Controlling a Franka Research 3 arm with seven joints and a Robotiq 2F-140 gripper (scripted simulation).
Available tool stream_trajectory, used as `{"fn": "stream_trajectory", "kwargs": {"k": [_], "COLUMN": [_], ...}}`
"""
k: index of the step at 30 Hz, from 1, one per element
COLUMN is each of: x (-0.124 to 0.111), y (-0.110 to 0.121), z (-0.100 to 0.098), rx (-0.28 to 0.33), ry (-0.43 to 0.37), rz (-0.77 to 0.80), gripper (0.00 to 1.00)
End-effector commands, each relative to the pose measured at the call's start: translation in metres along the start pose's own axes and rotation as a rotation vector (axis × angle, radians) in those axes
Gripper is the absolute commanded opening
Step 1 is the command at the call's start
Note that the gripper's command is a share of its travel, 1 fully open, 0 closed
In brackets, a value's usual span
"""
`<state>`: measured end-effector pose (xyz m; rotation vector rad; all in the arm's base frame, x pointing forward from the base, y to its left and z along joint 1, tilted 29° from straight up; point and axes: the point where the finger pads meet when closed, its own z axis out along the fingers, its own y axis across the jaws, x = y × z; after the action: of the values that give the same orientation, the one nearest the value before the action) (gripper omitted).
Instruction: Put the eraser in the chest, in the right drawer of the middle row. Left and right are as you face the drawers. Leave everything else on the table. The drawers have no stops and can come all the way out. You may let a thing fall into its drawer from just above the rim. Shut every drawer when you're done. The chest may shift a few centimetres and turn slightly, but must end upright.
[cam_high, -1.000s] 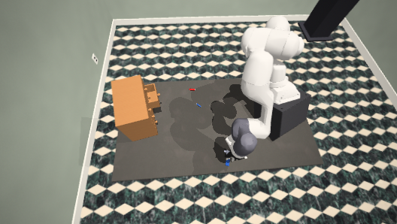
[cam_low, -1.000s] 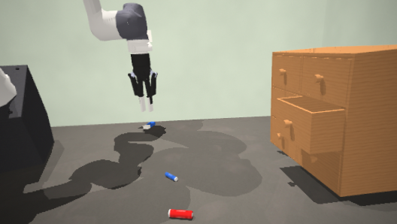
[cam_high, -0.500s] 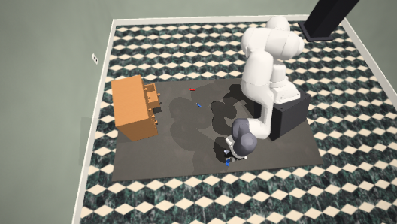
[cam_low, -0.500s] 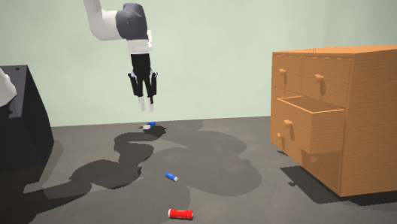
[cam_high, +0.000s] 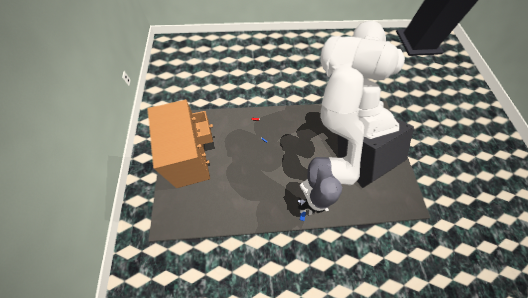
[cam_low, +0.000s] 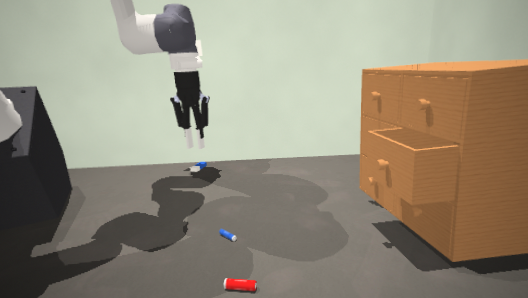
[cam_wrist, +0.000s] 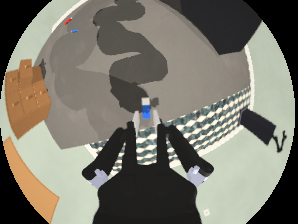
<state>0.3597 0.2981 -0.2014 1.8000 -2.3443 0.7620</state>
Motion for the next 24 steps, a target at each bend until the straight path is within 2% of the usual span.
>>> {"fn": "stream_trajectory", "kwargs": {"k": [1, 13, 24], "x": [-0.002, -0.002, -0.002], "y": [0.000, 0.000, 0.000], "z": [0.000, 0.005, 0.031], "rx": [0.000, 0.000, 0.000], "ry": [-0.003, -0.003, -0.003], "rz": [0.009, 0.009, 0.009], "gripper": [0.31, 0.31, 0.31]}}
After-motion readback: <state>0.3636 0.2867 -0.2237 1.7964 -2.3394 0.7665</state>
